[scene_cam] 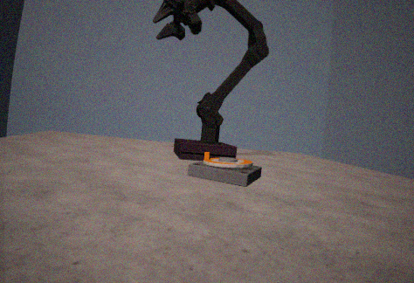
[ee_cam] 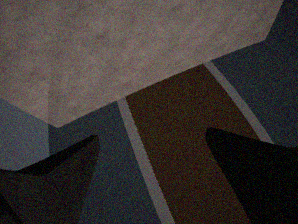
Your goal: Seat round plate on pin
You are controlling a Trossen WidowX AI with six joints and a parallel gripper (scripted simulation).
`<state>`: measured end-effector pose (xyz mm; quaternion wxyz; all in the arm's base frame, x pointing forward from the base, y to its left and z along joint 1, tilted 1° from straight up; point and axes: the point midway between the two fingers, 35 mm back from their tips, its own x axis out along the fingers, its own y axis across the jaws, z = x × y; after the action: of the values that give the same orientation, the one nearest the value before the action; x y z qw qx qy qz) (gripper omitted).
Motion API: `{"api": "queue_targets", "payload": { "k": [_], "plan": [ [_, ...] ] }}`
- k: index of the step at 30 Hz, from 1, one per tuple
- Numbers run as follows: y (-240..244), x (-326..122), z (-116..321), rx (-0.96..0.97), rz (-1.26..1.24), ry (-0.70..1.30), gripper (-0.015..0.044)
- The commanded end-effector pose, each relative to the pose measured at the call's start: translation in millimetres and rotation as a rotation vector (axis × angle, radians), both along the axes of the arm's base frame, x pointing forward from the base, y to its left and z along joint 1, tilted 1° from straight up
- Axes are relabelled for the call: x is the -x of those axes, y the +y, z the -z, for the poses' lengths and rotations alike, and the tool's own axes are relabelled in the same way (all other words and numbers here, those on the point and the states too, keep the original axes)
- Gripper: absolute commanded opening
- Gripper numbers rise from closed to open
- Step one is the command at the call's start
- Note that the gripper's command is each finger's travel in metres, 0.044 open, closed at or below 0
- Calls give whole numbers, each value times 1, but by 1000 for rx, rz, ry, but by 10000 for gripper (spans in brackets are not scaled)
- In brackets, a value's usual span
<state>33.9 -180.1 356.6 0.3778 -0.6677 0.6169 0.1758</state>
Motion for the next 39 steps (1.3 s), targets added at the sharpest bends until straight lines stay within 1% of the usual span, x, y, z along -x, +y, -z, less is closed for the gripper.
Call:
{"api": "queue_targets", "payload": {
  "k": [1,3,8,10,13,15,26,31,34,39],
  "plan": [
    [-1,-1,1,-7,3,-9,374],
    [-9,-14,12,-66,30,-81,321],
    [-24,-69,56,-311,161,-292,190],
    [-24,-76,61,-340,180,-309,137],
    [-18,-105,84,-453,261,-365,59],
    [-14,-117,94,-497,298,-381,6],
    [16,-171,146,-693,498,-419,0],
    [43,-196,179,-779,657,-409,0],
    [55,-203,192,-803,722,-401,0],
    [88,-217,224,-835,894,-374,0]
  ]
}}
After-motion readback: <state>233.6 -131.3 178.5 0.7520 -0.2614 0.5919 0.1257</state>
